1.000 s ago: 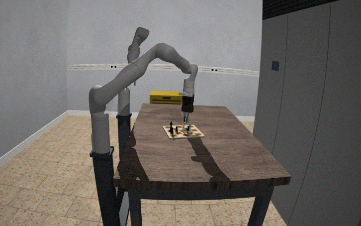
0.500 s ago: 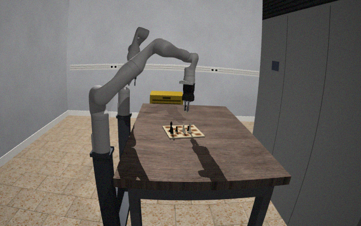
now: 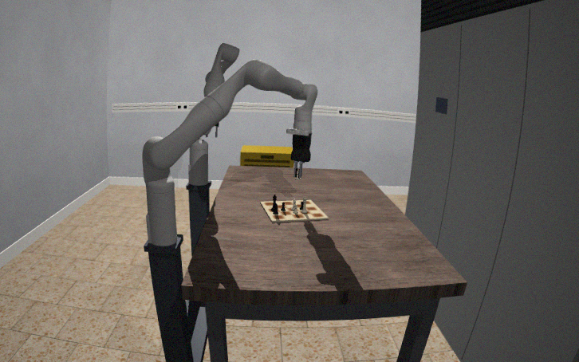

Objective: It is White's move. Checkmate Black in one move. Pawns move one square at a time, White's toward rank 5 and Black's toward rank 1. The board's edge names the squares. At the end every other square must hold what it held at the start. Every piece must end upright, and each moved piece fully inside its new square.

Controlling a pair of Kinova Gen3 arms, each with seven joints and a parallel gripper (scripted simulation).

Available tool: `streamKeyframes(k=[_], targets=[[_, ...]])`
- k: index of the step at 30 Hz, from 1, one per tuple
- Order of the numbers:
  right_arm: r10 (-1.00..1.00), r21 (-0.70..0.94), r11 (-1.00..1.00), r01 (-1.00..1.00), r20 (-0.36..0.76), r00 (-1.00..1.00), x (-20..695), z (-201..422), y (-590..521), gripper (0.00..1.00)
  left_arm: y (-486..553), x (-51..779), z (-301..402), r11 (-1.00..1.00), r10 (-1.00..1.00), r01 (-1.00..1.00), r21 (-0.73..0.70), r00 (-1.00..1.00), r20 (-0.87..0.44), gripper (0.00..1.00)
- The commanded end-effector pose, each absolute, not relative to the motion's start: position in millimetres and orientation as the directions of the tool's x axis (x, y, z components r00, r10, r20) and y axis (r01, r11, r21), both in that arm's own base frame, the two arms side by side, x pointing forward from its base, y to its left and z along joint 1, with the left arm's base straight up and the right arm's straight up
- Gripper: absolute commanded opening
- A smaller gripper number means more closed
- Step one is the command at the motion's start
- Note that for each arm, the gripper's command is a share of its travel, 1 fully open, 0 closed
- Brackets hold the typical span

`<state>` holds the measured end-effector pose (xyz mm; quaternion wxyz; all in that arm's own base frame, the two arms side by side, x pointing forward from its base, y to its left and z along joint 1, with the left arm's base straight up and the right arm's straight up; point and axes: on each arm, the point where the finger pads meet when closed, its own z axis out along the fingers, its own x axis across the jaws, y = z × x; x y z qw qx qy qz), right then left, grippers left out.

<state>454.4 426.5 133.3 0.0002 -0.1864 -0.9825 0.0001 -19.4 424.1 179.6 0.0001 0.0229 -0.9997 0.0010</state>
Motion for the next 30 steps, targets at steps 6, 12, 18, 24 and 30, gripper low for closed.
streamKeyframes(k=[6,12,18,24,30], targets=[[0.424,0.005,0.906,0.424,-0.001,-0.906,418.1,136.6,422.8,0.0,424.6,-19.5,180.4,0.999,-0.046,-0.046,0.0,-0.999,0.0,1.0],[0.507,0.003,0.862,0.507,0.0,-0.862,366.1,136.0,407.1,0.0,424.6,-19.5,180.4,0.999,-0.046,-0.046,0.0,-0.999,0.0,1.0],[0.539,0.001,0.842,0.539,0.0,-0.842,346.4,135.0,398.5,0.0,424.6,-19.5,180.4,0.999,-0.046,-0.046,0.0,-0.999,0.0,1.0],[0.539,0.001,0.842,0.539,0.0,-0.842,346.3,135.0,398.4,0.0,424.6,-19.5,180.4,0.999,-0.046,-0.046,0.0,-0.999,0.0,1.0],[0.539,0.001,0.842,0.539,0.0,-0.842,346.3,135.0,398.4,0.0,424.6,-19.5,180.4,0.999,-0.046,-0.046,0.0,-0.999,0.0,1.0]])
